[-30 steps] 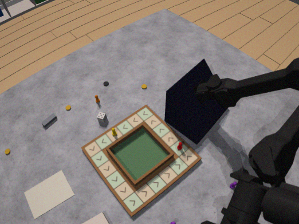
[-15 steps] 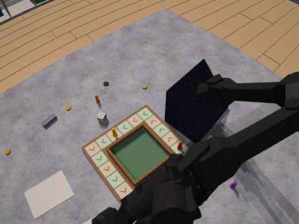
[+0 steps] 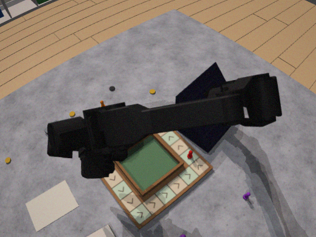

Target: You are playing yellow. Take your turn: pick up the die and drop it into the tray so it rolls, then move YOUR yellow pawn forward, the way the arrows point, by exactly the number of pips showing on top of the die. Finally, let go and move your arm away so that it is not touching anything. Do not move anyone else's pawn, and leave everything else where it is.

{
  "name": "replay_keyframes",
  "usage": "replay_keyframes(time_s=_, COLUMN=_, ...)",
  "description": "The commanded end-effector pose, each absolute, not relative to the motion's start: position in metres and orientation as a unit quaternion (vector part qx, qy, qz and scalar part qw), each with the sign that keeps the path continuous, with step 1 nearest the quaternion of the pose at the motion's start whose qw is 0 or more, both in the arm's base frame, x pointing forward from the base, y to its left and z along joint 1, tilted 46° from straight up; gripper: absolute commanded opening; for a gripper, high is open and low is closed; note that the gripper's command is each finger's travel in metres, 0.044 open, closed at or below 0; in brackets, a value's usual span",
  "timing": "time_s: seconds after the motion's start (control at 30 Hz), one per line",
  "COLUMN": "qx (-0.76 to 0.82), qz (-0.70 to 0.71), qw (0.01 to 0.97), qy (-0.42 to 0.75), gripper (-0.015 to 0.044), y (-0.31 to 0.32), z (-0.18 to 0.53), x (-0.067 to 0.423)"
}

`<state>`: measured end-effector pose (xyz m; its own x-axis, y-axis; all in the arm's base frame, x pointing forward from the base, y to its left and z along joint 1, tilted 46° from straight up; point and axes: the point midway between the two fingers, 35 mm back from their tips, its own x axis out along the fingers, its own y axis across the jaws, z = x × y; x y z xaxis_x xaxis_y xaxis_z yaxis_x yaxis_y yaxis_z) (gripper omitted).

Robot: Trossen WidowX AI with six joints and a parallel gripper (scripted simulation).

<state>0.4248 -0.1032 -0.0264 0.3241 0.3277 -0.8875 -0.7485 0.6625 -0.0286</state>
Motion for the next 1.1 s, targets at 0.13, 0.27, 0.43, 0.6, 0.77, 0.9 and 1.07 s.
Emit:
replay_keyframes(time_s=0.13, qx=-0.027, qz=0.396, qw=0.725, qy=0.562, gripper=0.0275, y=-0.147, z=-0.118, x=0.338)
replay_keyframes(time_s=0.27, qx=0.082, qz=0.417, qw=0.698, qy=0.576, gripper=0.0275, y=-0.154, z=-0.147, x=0.293)
replay_keyframes(time_s=0.43, qx=0.100, qz=0.420, qw=0.694, qy=0.576, gripper=0.0275, y=-0.155, z=-0.151, x=0.286)
replay_keyframes(time_s=0.6, qx=0.100, qz=0.421, qw=0.694, qy=0.576, gripper=0.0275, y=-0.148, z=-0.165, x=0.285)
replay_keyframes(time_s=0.77, qx=0.100, qz=0.421, qw=0.694, qy=0.576, gripper=0.0275, y=-0.147, z=-0.167, x=0.285)
replay_keyframes(time_s=0.9, qx=0.100, qz=0.421, qw=0.694, qy=0.576, gripper=0.0275, y=-0.142, z=-0.172, x=0.286)
replay_keyframes(time_s=1.07, qx=0.100, qz=0.421, qw=0.694, qy=0.576, gripper=0.0275, y=-0.137, z=-0.178, x=0.287)
